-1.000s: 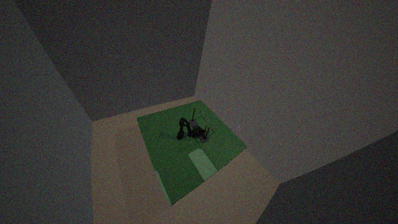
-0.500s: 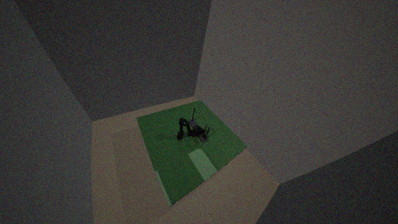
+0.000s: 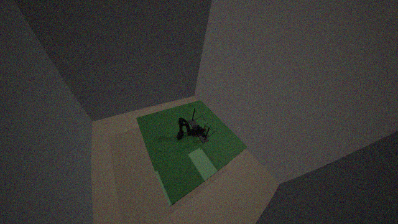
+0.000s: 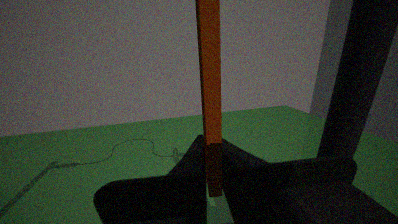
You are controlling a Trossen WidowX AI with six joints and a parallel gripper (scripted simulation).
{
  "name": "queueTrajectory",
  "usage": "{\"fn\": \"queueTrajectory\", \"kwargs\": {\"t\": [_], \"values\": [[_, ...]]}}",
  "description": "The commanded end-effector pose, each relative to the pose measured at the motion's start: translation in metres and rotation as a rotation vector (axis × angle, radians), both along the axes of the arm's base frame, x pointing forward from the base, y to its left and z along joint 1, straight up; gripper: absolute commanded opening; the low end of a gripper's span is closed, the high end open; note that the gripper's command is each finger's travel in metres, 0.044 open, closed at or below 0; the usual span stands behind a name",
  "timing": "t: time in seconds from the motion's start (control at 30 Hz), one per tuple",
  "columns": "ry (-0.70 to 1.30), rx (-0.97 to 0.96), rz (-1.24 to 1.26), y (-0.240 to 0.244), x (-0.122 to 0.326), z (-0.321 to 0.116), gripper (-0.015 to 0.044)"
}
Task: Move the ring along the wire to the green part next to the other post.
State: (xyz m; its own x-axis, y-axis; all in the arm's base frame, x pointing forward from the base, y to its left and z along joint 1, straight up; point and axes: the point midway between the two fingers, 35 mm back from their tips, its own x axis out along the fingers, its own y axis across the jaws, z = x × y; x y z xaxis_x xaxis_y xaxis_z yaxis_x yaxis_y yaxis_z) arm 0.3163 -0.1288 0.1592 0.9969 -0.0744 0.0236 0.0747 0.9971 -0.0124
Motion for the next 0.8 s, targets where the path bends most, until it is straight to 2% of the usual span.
{"fn": "queueTrajectory", "kwargs": {"t": [0.0,0.47,0.77], "values": [[0.009,0.019,-0.003,0.006,-0.002,-0.004,-0.0150],[0.004,0.095,-0.001,0.029,0.000,-0.003,-0.0150],[-0.006,0.218,0.002,0.053,0.002,-0.001,-0.0150]]}}
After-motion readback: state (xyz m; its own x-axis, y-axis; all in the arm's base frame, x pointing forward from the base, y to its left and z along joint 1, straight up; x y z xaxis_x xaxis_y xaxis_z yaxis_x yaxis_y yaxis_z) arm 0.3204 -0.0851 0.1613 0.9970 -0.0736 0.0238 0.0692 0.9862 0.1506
